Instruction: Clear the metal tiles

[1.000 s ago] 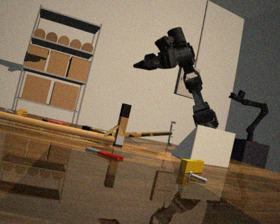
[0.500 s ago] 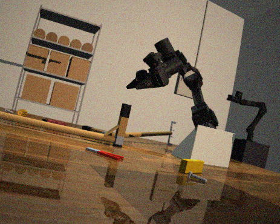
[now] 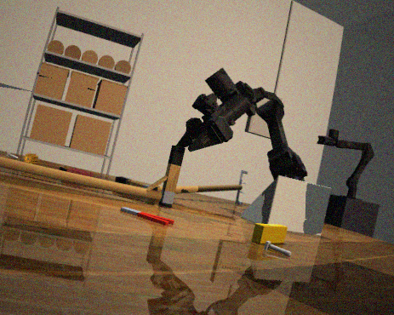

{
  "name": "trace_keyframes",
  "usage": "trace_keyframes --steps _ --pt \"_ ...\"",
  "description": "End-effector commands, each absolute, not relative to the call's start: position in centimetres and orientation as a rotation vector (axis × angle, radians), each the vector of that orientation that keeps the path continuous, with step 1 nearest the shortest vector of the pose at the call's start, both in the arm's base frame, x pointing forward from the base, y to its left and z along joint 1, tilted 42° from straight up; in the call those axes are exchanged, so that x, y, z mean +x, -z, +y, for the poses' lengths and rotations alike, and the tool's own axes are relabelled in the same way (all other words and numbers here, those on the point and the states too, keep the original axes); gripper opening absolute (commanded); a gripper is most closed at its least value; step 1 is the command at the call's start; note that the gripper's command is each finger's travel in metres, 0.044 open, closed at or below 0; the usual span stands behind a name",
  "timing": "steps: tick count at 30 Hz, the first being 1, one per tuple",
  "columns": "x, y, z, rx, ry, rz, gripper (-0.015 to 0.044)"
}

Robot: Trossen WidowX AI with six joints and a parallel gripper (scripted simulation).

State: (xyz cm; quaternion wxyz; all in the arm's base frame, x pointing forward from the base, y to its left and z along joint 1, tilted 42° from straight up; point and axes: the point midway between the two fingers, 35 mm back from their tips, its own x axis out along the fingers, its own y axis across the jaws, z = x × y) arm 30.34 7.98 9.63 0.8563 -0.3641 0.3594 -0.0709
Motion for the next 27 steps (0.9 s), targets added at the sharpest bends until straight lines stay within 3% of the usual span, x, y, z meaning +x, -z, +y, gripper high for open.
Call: trace_keyframes --steps 1,16,27 --pt "30.1 -9.5 8.2 -0.762 0.148 0.771 0.0440" --pt "28.0 -13.0 10.9 -0.746 0.157 0.781 0.0440" --pt "28.5 -11.0 9.3 -0.745 0.157 0.781 0.0440"
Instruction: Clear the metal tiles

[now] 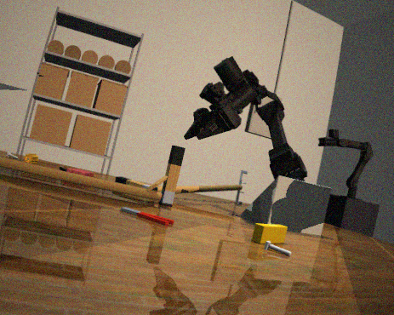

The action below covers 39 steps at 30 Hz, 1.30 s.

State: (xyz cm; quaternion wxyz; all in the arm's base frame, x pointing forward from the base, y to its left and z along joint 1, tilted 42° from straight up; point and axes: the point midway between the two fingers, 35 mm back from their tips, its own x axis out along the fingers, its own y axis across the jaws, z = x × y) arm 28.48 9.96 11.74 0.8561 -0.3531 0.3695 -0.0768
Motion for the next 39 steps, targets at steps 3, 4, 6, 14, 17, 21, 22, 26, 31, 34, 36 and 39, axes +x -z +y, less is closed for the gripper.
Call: trace_keyframes --steps 3,4,6,14,17,21,22,26,31,34,36,39 --pt "28.5 -10.4 8.7 -0.746 0.158 0.780 0.0440" --pt "28.5 -10.2 8.5 -0.746 0.158 0.780 0.0440" --pt "28.5 -10.0 8.4 -0.747 0.158 0.779 0.0440" --pt "29.2 -9.5 8.2 -0.745 0.158 0.782 0.0440" --pt "29.6 -9.2 8.1 -0.744 0.158 0.783 0.0440" --pt "30.1 -8.8 7.9 -0.743 0.157 0.784 0.0440" --pt "30.2 -8.7 7.8 -0.743 0.157 0.784 0.0440" --pt "30.7 -8.3 7.6 -0.742 0.157 0.785 0.0440" --pt "31.3 -7.9 7.3 -0.742 0.157 0.785 0.0440" --pt "31.7 -7.6 7.1 -0.742 0.157 0.784 0.0440" --pt "31.9 -7.4 6.9 -0.742 0.157 0.784 0.0440" --pt "32.3 -7.1 6.7 -0.742 0.158 0.783 0.0440"
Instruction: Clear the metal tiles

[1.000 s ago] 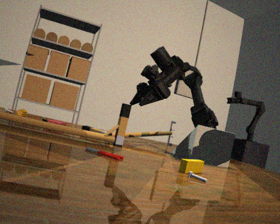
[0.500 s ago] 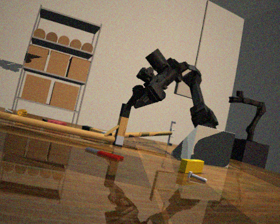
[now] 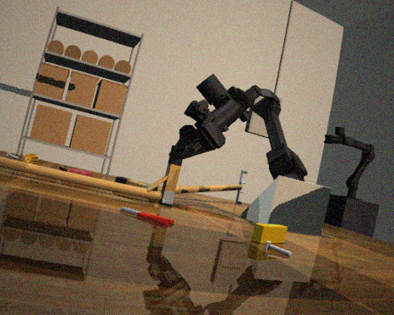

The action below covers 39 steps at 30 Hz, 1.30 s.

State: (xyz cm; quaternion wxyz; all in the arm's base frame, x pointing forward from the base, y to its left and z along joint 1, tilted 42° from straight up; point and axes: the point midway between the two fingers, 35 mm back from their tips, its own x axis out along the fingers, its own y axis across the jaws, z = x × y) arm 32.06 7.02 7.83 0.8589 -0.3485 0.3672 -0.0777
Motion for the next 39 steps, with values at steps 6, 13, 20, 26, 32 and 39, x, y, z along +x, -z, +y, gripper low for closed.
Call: trace_keyframes --steps 6,13,20,26,32,39 --pt "33.0 -6.6 6.3 -0.743 0.158 0.781 0.0440" --pt "33.7 -6.0 5.7 -0.745 0.159 0.778 0.0440" --pt "34.3 -5.5 5.1 -0.748 0.161 0.775 0.0440" --pt "34.3 -6.0 5.3 -0.738 0.168 0.764 0.0309" --pt "34.3 -6.0 5.3 -0.738 0.168 0.764 0.0151" --pt "34.3 -6.0 5.3 -0.738 0.168 0.764 0.0085"
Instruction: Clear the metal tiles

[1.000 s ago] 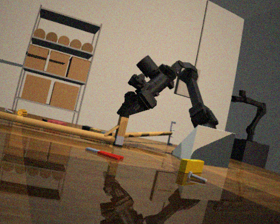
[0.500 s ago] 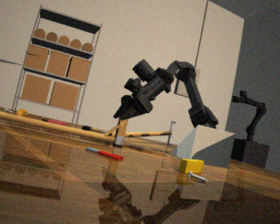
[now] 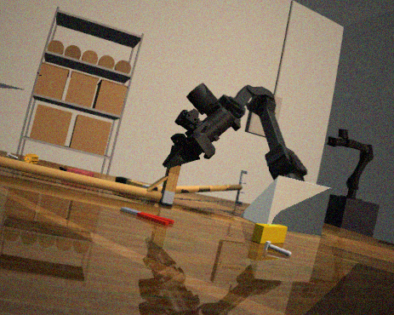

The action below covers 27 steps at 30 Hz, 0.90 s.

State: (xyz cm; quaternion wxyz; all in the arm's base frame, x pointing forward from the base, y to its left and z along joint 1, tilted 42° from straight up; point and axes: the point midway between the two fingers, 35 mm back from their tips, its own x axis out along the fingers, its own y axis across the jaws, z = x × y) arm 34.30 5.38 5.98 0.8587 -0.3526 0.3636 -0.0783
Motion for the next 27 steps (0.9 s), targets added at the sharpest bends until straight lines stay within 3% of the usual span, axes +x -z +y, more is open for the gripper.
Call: trace_keyframes --steps 1,4,27 --pt "34.3 -6.0 5.3 -0.738 0.168 0.764 0.0078" --pt "34.3 -6.0 5.3 -0.739 0.168 0.764 0.0000" --pt "34.0 -4.7 7.1 -0.741 0.166 0.770 0.0000"
